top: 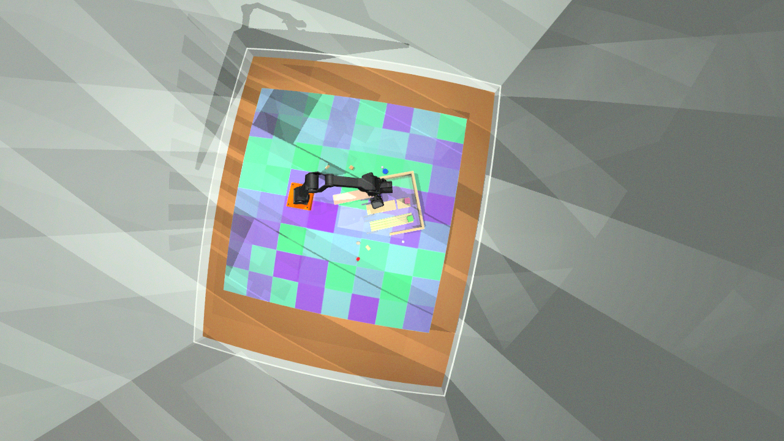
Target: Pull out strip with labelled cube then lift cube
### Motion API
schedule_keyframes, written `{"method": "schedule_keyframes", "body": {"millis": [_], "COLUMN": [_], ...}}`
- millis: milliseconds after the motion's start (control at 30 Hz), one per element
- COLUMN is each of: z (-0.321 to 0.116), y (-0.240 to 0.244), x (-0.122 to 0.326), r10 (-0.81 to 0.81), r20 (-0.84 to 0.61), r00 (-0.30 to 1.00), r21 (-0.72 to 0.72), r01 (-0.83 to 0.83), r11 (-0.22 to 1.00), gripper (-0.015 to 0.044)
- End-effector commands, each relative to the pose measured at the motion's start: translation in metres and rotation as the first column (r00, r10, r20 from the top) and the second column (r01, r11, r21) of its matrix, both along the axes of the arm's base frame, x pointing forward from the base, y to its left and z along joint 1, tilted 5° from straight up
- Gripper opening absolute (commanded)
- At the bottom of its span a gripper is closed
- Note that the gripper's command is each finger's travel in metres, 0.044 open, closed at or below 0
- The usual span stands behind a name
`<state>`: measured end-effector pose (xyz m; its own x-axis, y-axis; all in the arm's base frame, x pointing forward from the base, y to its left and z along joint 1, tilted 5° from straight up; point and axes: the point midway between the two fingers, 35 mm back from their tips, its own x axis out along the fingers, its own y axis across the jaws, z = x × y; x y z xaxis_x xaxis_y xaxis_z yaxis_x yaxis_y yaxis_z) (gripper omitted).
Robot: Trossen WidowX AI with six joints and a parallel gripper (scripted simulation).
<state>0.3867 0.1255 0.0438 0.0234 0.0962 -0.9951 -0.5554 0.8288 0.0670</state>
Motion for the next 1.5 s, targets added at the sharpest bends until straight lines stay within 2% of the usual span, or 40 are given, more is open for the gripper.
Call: {"method": "schedule_keyframes", "body": {"millis": [0,467,600,833,967,1467], "z": [-0.013,-0.017,-0.014,-0.014,-0.013,0.02], "y": [0.0,0.0,0.0,0.0,0.0,-0.019], "x": [-0.003,-0.003,-0.002,-0.002,-0.003,-0.049], "r10": [-0.006,-0.006,0.0,0.0,-0.002,-0.006], "r20": [-0.015,-0.015,-0.009,-0.009,-0.008,-0.016], "r00": [1.0,1.0,1.0,1.0,1.0,1.0], "r21": [-0.006,-0.006,-0.003,-0.003,-0.002,-0.006], "r01": [0.006,0.006,0.0,0.0,0.002,0.006], "r11": [1.0,1.0,1.0,1.0,1.0,1.0], "gripper": [0.025,0.025,0.0145,0.0098,0.0,0.0]}}
